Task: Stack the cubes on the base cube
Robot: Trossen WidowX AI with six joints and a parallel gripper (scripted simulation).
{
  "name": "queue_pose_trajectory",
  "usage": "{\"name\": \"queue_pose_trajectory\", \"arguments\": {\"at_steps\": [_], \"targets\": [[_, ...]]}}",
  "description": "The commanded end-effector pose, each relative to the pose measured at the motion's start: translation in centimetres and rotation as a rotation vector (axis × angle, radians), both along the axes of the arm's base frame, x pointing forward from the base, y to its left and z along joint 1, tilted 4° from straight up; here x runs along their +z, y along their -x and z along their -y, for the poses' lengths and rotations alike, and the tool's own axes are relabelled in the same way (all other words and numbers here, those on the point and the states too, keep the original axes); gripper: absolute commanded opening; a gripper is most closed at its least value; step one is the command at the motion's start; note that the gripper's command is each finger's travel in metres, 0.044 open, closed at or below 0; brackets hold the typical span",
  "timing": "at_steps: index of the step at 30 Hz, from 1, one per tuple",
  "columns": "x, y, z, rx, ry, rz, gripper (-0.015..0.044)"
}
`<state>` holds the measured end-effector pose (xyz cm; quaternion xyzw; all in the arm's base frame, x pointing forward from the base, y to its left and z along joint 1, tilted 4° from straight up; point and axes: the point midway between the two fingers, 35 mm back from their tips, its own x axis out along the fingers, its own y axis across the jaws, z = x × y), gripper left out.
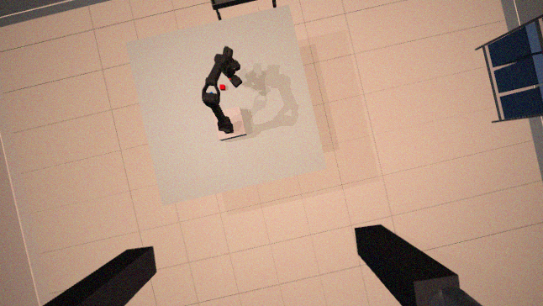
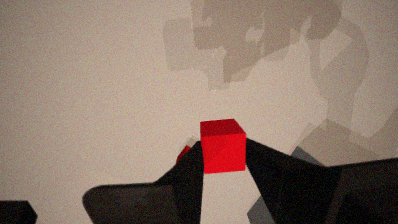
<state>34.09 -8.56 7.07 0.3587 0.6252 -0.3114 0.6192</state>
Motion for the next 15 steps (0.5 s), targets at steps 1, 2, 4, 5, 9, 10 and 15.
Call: {"name": "queue_pose_trajectory", "arguments": {"at_steps": [1, 2, 4, 5, 9, 10, 15], "targets": [[1.3, 0.0, 0.1, 0.006, 0.006, 0.009, 0.0105], [1.5, 0.0, 0.1, 0.006, 0.006, 0.009, 0.0105], [1.5, 0.0, 0.1, 0.011, 0.006, 0.009, 0.0105], [1.5, 0.0, -0.1, 0.026, 0.006, 0.01, 0.0105], [1.3, -0.1, -1.4, 0.141, 0.009, 0.017, 0.0105], [1.3, -0.2, -1.7, 0.171, 0.01, 0.019, 0.0105], [1.1, -0.3, -3.3, 0.322, 0.014, 0.028, 0.0105]]}}
